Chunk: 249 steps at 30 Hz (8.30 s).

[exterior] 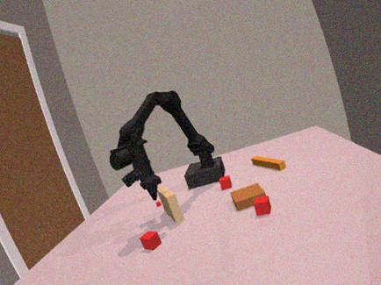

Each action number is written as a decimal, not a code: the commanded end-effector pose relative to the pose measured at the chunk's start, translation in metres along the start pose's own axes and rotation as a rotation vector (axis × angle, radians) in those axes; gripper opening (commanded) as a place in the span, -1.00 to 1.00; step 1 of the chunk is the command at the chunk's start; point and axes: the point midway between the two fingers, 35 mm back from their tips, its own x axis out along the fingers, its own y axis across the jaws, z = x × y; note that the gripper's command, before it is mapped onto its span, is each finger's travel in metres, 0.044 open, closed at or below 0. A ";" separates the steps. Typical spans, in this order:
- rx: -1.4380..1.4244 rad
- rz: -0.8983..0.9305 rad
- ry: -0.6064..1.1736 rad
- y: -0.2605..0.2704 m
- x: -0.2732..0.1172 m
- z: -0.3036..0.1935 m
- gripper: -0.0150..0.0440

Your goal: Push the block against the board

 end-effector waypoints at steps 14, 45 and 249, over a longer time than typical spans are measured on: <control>-0.003 0.004 0.004 0.002 0.002 -0.019 -0.49; -0.002 0.004 0.007 0.001 0.003 -0.058 -0.49; -1.573 0.011 0.010 -0.039 0.078 -0.147 -0.49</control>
